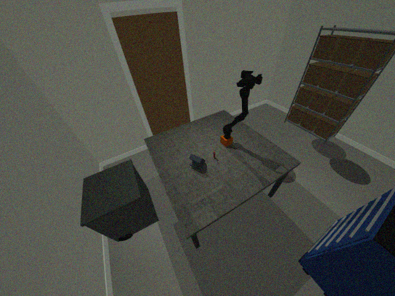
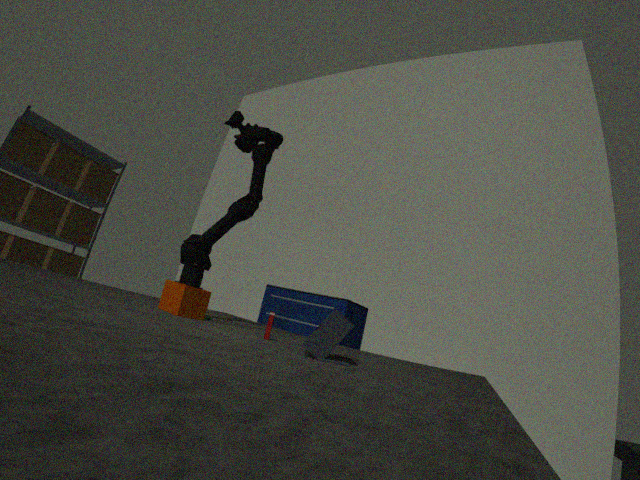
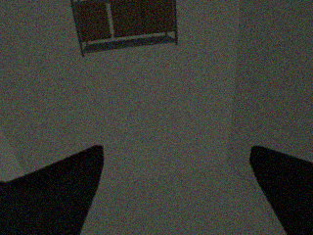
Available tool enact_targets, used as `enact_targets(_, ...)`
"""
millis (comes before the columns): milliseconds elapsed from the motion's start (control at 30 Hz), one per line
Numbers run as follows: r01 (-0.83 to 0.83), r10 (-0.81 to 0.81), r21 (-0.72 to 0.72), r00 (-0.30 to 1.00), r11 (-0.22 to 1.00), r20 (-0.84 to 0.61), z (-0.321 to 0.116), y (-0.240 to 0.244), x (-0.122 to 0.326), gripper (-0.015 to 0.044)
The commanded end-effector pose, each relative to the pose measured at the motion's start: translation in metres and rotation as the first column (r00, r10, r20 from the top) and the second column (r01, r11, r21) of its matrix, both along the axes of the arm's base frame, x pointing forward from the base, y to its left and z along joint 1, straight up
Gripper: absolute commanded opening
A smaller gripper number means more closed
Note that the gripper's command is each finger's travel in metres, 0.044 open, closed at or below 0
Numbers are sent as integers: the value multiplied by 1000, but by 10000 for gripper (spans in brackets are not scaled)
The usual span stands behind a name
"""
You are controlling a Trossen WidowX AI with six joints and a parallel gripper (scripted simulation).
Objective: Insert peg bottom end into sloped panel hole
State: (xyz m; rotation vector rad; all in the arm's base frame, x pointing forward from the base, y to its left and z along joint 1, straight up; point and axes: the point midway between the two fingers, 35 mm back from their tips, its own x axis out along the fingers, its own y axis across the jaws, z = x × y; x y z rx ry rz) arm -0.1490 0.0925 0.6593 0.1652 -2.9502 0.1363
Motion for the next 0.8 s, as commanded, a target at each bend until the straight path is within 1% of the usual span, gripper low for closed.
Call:
enact_targets(0, -2, 2, 1, 1000, 1000, -3, 0, -1, 0, 426)
enact_targets(33, -10, 10, 3, 1000, 1000, -11, 2, -5, 0, 440)
enact_targets(167, -72, 75, 41, 994, 997, -76, 12, -36, 2, 440)
enact_targets(433, -153, 200, 287, 969, 946, -144, 14, -101, 8, 440)
enact_targets(767, -202, 370, 550, 904, 810, -214, 9, -174, 30, 440)
